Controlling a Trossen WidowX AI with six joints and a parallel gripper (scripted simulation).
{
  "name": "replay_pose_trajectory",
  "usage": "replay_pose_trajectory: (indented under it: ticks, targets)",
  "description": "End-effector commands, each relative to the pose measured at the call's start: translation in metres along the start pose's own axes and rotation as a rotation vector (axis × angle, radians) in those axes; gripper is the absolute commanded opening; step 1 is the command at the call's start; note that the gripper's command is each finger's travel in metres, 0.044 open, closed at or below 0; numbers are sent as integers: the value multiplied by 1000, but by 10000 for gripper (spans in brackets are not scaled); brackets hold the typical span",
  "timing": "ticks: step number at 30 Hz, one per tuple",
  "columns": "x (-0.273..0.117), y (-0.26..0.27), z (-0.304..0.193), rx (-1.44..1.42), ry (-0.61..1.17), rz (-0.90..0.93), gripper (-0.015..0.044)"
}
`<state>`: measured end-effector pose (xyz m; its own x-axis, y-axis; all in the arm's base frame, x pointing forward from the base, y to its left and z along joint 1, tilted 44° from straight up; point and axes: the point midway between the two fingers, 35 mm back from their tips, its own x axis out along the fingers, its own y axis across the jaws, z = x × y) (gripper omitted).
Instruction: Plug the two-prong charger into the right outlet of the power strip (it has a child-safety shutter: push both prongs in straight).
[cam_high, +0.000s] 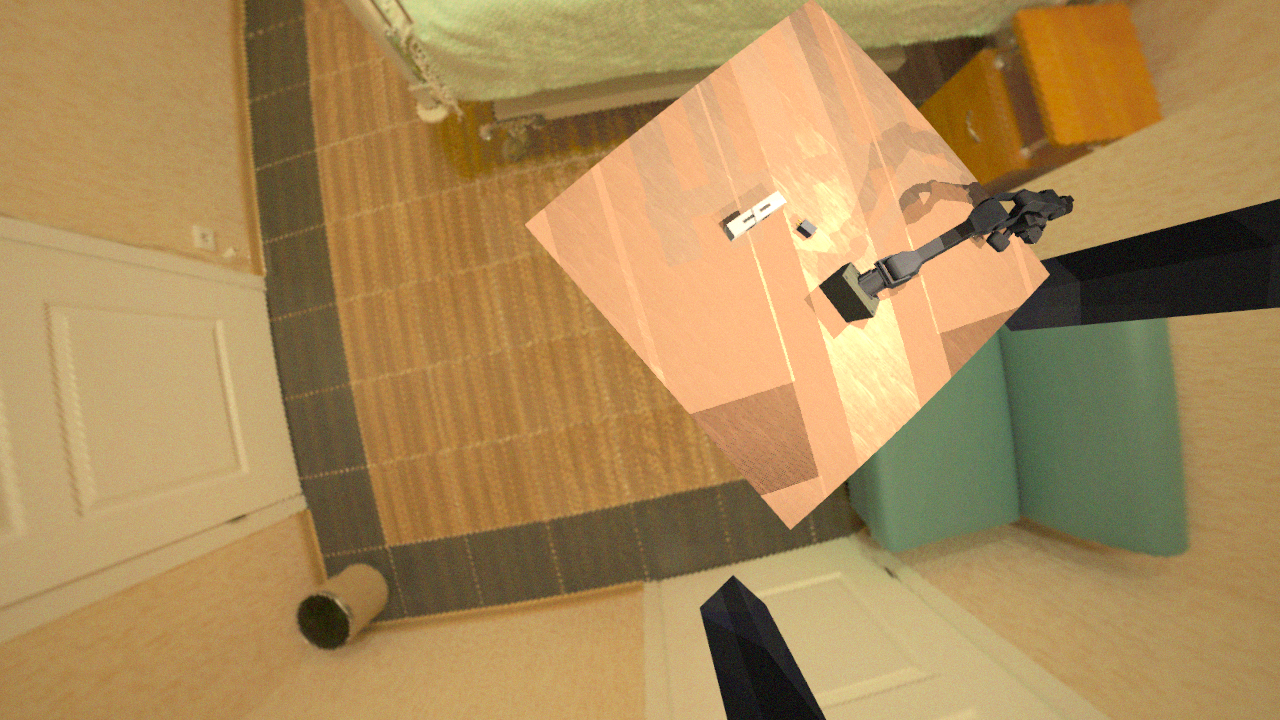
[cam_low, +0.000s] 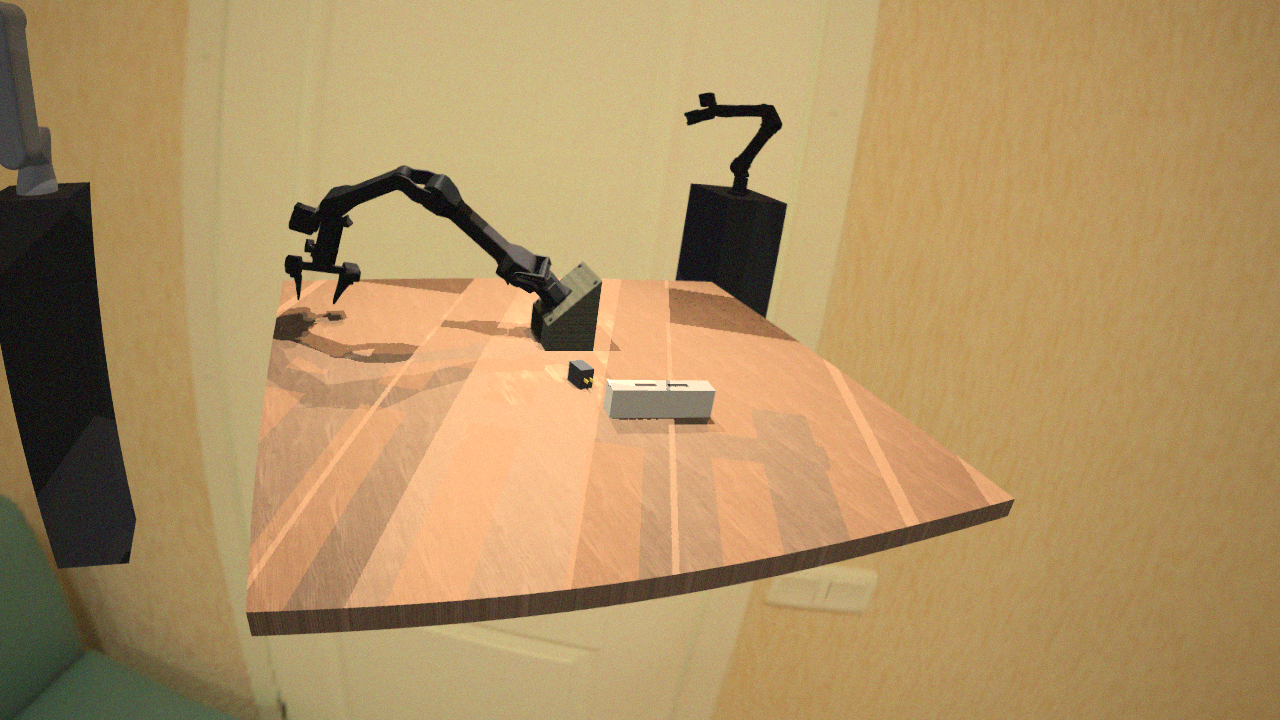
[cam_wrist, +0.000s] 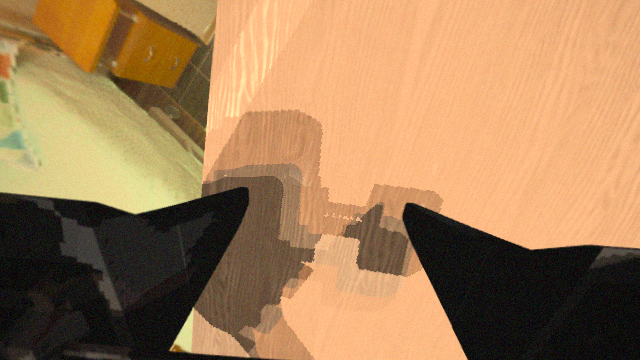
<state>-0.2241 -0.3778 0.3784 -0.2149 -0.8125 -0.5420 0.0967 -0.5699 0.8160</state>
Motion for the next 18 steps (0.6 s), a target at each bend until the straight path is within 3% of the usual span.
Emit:
replay_pose_trajectory:
  ticks: [1, 18]
  targets:
    - [3, 6, -21, -48, 32, 8, 440]
    - [5, 25, -105, -201, 166, 51, 440]
